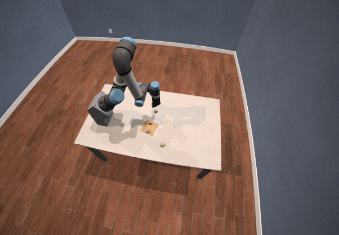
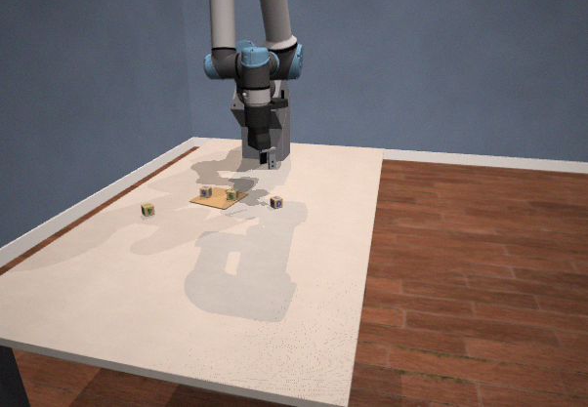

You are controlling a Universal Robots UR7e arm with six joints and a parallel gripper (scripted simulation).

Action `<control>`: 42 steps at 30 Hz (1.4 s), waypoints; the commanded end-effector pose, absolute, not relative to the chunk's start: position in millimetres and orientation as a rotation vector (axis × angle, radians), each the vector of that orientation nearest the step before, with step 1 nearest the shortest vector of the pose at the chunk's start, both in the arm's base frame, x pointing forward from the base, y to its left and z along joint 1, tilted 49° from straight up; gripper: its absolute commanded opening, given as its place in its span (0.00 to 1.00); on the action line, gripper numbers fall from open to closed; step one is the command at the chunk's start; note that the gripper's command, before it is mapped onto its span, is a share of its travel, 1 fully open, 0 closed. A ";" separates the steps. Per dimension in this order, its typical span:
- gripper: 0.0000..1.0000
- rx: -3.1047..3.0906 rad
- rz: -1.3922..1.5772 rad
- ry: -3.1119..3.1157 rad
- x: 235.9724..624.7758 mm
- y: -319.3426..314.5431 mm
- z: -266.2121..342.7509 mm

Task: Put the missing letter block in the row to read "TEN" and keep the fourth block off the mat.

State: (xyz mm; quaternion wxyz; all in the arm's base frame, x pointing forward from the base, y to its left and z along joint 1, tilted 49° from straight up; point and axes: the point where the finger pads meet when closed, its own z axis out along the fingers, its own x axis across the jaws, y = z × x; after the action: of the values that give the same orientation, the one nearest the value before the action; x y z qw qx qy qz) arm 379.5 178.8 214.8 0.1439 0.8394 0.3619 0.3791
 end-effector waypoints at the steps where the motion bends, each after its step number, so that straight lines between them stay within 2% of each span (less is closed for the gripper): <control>1: 1.00 2.397 1.087 1.059 376.0 188.4 213.2; 42: 1.00 2.360 1.079 1.088 371.1 200.4 210.7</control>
State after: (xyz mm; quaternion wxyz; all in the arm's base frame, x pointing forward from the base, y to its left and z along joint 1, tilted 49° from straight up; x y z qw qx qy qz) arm 371.1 200.3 210.5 0.1620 0.8290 0.3788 0.3782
